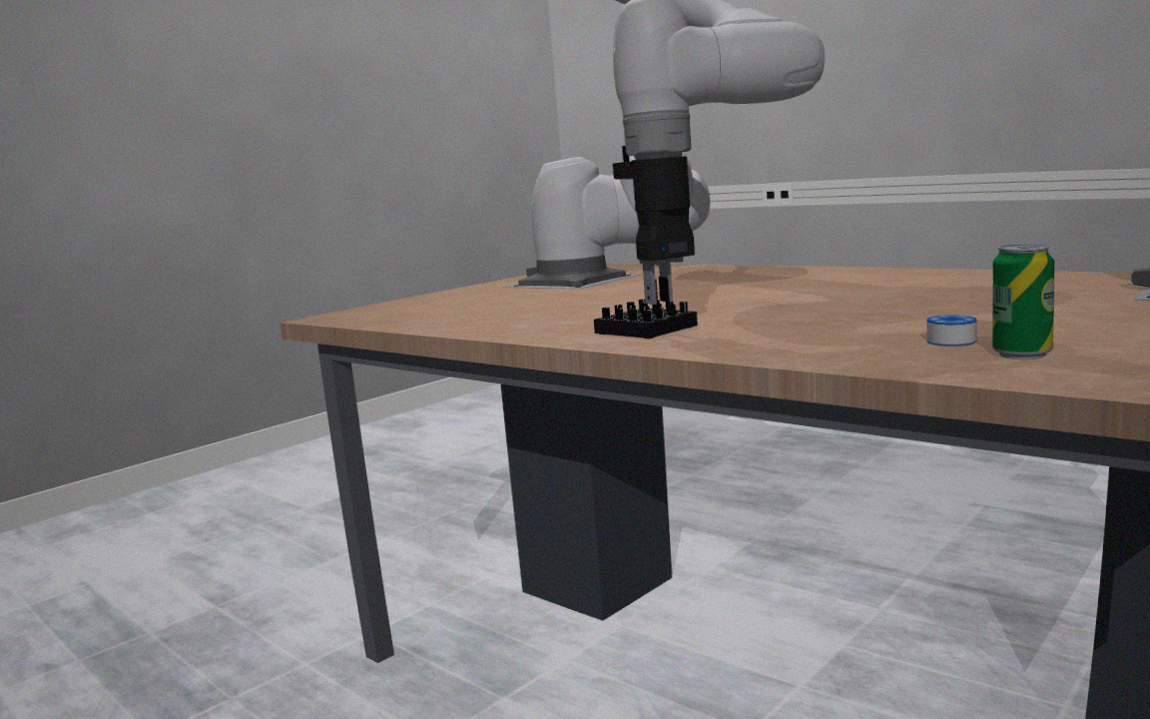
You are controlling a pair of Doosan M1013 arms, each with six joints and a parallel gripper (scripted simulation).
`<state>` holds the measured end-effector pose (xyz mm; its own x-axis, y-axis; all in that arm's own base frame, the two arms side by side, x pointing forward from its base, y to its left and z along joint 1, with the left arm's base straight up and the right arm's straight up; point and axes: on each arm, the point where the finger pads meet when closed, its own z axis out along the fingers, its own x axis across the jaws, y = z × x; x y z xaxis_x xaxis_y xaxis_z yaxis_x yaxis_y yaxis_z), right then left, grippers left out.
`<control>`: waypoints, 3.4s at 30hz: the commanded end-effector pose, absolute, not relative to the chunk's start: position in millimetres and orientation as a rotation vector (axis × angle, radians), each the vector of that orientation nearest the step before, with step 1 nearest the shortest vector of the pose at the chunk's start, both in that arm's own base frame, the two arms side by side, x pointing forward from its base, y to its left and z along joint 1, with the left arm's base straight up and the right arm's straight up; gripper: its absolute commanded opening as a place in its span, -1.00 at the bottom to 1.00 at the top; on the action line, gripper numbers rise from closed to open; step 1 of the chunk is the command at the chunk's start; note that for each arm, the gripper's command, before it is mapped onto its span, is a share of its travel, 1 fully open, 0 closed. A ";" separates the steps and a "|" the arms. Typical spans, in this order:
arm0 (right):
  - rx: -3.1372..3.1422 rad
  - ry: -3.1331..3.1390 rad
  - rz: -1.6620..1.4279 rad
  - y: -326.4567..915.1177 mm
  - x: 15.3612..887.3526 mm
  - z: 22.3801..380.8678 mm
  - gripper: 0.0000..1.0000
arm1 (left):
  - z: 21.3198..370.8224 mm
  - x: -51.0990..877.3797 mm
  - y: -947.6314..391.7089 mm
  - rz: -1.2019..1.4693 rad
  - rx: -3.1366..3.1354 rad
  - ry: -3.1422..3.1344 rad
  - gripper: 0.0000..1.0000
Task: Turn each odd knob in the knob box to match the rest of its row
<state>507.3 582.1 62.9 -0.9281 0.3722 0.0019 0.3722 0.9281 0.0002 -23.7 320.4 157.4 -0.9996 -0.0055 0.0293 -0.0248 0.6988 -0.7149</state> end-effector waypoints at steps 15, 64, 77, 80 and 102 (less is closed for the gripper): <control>-0.587 -3.089 0.001 584.4 505.1 45.5 -0.07 | 158.8 -25.3 323.8 1.190 0.042 -2.875 1.00; -0.739 -3.057 -0.003 584.4 507.4 47.4 -0.40 | 158.8 -25.3 323.8 1.190 0.042 -2.875 1.00; -1.074 -2.956 -0.003 582.7 509.1 47.5 -0.40 | 158.8 -25.3 323.8 1.190 0.042 -2.875 1.00; -1.186 -2.912 -0.003 582.6 509.0 47.4 -0.40 | 158.8 -25.3 323.8 1.190 0.042 -2.875 1.00; -1.868 -2.529 -0.004 581.2 507.7 47.5 -0.40 | 158.8 -25.3 323.8 1.190 0.042 -2.875 1.00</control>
